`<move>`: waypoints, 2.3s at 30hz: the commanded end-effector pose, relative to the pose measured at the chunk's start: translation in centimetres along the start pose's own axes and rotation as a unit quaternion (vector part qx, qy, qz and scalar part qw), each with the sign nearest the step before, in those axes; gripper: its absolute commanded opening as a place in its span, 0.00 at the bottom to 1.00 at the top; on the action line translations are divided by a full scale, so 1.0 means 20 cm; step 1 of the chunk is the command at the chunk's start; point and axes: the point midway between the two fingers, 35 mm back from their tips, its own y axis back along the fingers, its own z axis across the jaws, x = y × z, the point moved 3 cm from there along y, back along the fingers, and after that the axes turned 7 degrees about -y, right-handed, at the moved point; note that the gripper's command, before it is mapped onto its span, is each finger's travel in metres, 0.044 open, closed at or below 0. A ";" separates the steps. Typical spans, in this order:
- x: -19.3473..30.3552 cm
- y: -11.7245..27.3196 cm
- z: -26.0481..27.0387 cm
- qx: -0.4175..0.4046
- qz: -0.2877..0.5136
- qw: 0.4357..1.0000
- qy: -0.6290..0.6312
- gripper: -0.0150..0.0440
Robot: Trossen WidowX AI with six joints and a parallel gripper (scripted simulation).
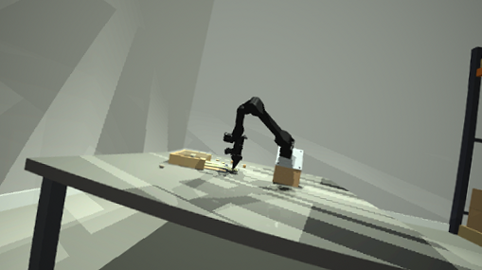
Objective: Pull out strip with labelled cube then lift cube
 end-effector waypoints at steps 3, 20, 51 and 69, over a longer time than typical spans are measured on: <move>0.09 -0.02 0.00 -0.001 0.011 1.000 -0.002 0.25; 0.21 -0.02 -0.01 -0.001 0.012 1.000 -0.002 0.25; 0.43 -0.01 -0.03 0.000 0.012 1.000 -0.003 0.25; 0.45 -0.01 -0.03 0.000 0.012 1.000 -0.003 0.25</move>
